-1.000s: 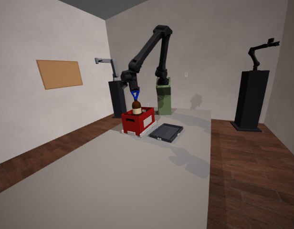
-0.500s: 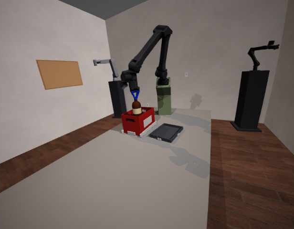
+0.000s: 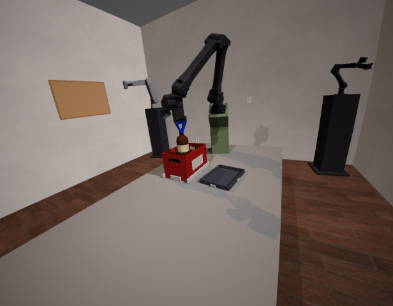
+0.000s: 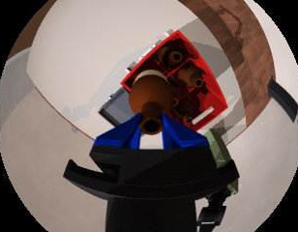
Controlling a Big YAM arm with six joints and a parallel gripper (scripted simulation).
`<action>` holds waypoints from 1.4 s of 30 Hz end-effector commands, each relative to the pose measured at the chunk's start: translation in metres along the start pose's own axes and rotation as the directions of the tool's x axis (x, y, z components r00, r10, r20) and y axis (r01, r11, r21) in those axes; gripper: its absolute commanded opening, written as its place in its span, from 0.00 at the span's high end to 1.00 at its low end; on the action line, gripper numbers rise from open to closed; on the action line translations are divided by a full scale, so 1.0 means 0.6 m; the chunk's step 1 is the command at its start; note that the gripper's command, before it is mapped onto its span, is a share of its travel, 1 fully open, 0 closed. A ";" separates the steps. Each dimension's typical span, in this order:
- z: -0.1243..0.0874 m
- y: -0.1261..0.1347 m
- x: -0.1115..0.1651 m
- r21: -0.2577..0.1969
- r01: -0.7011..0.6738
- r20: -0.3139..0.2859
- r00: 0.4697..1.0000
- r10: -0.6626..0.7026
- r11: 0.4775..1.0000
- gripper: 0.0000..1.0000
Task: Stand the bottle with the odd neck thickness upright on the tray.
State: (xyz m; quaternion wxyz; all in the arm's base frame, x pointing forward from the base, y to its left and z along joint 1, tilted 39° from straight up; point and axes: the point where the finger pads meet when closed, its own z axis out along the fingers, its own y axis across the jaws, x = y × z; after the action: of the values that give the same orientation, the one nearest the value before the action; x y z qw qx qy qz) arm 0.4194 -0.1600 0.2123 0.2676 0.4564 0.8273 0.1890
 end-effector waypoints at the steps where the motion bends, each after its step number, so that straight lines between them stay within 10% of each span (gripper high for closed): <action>1: -0.040 0.033 -0.038 -0.034 0.029 0.058 0.998 -0.027 0.999 1.00; 42: -0.061 0.036 -0.041 -0.035 0.027 0.062 0.998 -0.025 0.999 1.00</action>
State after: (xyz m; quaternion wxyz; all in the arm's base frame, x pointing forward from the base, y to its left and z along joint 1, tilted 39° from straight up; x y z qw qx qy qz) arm 0.4153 -0.1608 0.2190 0.2668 0.4578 0.8267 0.1894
